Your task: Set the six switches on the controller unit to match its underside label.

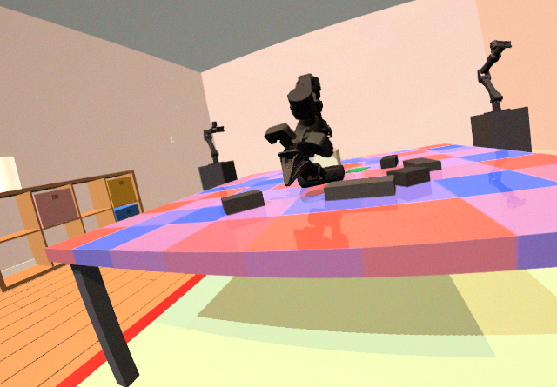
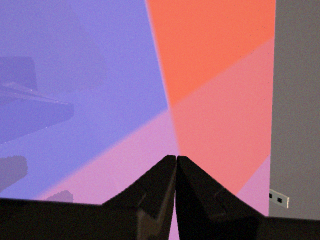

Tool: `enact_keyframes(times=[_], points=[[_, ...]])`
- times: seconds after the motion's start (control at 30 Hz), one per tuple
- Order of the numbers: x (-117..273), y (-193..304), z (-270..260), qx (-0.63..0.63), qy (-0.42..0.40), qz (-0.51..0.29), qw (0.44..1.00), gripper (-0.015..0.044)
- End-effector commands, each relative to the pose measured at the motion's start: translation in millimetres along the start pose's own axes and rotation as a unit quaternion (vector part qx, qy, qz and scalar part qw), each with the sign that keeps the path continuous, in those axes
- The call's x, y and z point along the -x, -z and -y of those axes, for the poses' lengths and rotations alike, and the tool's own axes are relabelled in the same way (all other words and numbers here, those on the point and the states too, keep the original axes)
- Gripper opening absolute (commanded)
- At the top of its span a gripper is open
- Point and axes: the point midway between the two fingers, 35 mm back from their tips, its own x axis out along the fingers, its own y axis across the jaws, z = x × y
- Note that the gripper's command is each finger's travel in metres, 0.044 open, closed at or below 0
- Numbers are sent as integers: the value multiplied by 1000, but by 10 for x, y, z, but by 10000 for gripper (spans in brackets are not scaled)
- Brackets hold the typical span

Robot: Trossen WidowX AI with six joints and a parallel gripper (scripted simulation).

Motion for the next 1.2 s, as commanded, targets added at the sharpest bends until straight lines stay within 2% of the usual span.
enact_keyframes(times=[0.0, 0.27, 0.57, 1.17], points=[[85, 97, -245, 93, -95, -5, 991, 0], [477, 345, -731, 248, -281, 15, 927, 0], [1241, 640, -1078, 368, -470, 87, 797, 0], [1225, 661, -1174, 373, -484, 94, 786, 0]])
